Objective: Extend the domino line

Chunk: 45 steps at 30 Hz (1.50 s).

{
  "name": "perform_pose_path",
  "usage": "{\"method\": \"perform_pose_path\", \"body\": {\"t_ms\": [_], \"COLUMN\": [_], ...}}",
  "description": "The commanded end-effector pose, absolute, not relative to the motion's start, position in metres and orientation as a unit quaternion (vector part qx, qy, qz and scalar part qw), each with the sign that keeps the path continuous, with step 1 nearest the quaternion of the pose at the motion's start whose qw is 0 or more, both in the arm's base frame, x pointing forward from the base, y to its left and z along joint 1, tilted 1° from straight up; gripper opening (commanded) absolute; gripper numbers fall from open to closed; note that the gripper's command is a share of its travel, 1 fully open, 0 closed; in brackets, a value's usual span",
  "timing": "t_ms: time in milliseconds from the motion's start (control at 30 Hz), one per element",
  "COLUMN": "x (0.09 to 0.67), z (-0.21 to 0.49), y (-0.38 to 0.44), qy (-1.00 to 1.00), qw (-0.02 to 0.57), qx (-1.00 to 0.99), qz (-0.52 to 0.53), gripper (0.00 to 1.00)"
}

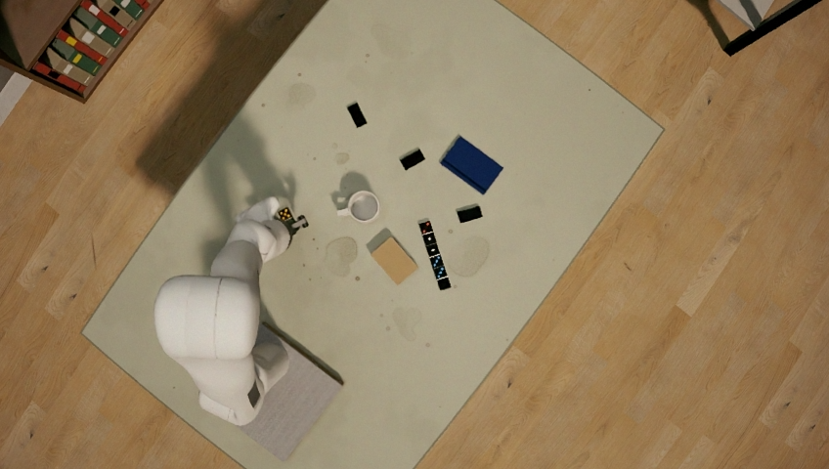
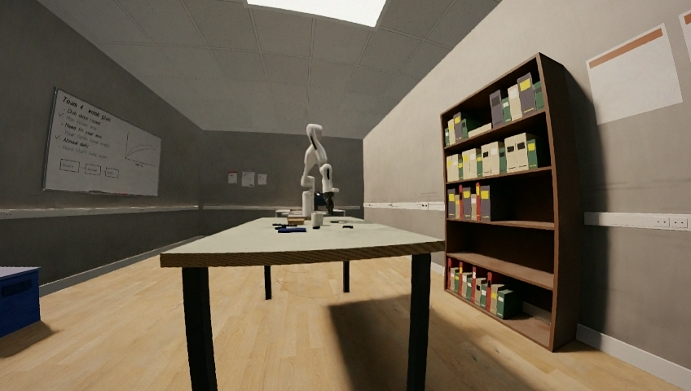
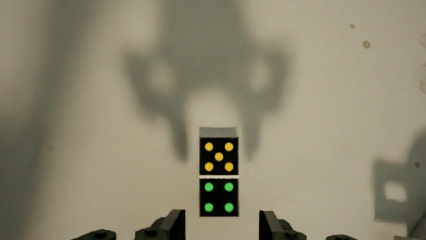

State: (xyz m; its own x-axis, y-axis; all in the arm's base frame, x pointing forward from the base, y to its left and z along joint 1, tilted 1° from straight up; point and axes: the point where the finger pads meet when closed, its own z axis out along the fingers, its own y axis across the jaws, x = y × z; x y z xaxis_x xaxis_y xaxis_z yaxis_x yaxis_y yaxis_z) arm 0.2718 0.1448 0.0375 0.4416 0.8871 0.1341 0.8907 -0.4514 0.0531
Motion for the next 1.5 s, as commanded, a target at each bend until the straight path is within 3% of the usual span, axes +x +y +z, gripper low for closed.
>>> {"method": "perform_pose_path", "body": {"t_ms": [0, 1467], "x": [0.273, 0.273], "z": [0.041, 0.057], "y": [0.146, 0.146], "qy": [-0.528, -0.528], "qw": [0.020, 0.002], "qx": [-0.849, -0.849], "qz": [-0.025, 0.004], "gripper": [0.49, 0.49]}}
